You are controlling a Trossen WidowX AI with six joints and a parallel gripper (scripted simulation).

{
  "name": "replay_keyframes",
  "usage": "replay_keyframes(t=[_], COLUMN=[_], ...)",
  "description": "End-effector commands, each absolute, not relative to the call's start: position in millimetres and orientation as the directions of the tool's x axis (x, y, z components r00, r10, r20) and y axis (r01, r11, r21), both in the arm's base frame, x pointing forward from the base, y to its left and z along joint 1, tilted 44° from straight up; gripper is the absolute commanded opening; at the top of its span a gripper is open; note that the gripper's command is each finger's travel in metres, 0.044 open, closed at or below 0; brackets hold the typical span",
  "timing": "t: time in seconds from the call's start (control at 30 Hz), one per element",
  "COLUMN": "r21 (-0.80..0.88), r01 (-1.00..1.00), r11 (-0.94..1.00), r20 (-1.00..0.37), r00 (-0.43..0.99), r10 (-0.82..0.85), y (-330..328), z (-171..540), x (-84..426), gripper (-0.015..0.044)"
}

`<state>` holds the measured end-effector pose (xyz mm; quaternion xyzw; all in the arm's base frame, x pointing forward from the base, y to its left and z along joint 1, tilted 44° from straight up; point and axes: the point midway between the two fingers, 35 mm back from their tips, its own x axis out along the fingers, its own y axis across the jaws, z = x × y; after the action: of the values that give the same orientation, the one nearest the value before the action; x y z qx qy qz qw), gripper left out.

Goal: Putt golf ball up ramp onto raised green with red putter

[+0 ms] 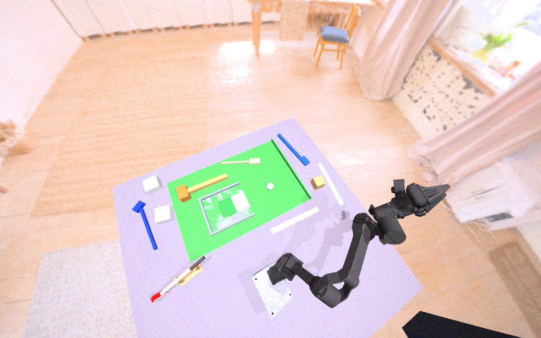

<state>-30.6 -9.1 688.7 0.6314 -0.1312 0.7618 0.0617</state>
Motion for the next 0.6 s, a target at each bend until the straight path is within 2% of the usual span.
replay_keyframes(t=[0.0, 0.03, 0.3, 0.57], r21=[-0.124, -0.128, -0.261, -0.502], r01=[-0.254, -0.239, -0.021, 0.21], r11=[-0.959, -0.963, -0.965, -0.839], r20=[0.979, 0.98, 0.965, 0.851], r00=[-0.191, -0.178, 0.013, 0.296], r10=[-0.075, -0.086, -0.261, -0.435], y=[-11, -15, -81, -141], z=[689, 688, 683, 655], x=[-29, -25, 46, 158], gripper=[0.0426, 0.044, 0.044, 0.044])
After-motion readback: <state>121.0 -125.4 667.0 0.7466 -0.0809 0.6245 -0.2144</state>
